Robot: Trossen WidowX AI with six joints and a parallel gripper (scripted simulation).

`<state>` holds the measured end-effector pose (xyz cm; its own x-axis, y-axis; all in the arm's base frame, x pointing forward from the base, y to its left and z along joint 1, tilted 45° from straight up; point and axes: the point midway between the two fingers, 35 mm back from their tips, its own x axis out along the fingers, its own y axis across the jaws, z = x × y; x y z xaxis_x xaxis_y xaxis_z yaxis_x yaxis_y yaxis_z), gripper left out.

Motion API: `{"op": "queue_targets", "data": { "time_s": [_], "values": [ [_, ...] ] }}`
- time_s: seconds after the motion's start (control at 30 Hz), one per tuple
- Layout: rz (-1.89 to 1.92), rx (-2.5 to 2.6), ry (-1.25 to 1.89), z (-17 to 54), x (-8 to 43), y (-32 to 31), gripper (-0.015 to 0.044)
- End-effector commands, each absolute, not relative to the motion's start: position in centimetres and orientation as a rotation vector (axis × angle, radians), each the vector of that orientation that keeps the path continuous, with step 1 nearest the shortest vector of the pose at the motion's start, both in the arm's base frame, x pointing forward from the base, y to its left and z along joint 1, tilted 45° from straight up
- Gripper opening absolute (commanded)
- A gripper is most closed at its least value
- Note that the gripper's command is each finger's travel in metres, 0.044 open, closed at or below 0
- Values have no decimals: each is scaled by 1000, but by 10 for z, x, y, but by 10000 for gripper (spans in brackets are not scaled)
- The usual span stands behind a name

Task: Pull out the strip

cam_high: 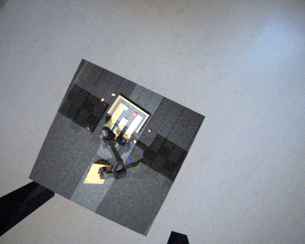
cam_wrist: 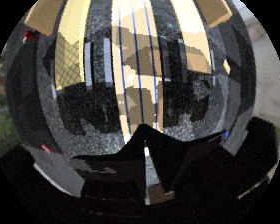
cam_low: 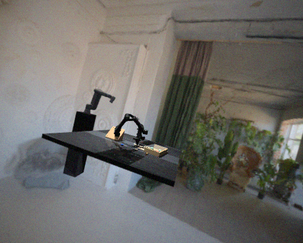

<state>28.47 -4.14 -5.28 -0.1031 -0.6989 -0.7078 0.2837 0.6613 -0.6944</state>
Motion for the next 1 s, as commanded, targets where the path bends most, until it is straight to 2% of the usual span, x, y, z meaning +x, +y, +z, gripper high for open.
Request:
{"op": "queue_targets", "data": {
  "time_s": [0.0, 0.97],
  "values": [
    [-861, -369, 1478, -57, 272, -41, 0],
    [-860, -369, 1480, -63, 230, -28, 0]
  ]
}}
